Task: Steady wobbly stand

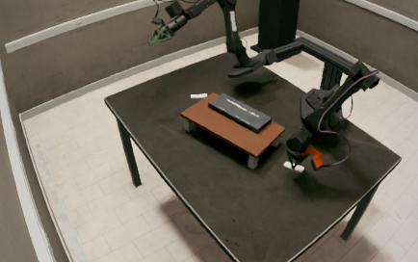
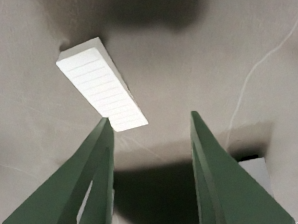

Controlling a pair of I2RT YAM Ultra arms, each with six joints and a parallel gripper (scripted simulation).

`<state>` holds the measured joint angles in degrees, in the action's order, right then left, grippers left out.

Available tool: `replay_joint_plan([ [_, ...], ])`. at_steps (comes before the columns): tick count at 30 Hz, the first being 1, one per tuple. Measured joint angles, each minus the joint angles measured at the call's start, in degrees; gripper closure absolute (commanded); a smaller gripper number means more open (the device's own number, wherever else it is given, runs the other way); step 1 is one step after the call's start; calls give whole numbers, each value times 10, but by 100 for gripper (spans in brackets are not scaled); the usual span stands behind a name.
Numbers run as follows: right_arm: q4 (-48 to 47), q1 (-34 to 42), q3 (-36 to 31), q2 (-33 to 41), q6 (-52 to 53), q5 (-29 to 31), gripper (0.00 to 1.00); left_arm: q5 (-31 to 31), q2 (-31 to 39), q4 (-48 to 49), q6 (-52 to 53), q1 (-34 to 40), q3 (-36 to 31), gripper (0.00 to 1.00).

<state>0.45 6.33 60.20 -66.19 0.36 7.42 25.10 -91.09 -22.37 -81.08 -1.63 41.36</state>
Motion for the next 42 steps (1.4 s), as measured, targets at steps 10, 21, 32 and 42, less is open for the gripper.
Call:
replay_joint_plan([
  [10, 5, -64, -7, 58, -3, -72, 0, 8, 61, 5, -127, -24, -70, 57],
  [21, -4, -63, -5, 64, -3, -75, 0, 9, 61, 0, -127, -26, -70, 57],
  [32, -5, -63, -5, 64, -3, -75, 0, 7, 58, 3, -125, -28, -71, 57],
  [42, -5, -63, -5, 64, -3, -75, 0, 3, 26, 45, -110, -45, -80, 57],
])
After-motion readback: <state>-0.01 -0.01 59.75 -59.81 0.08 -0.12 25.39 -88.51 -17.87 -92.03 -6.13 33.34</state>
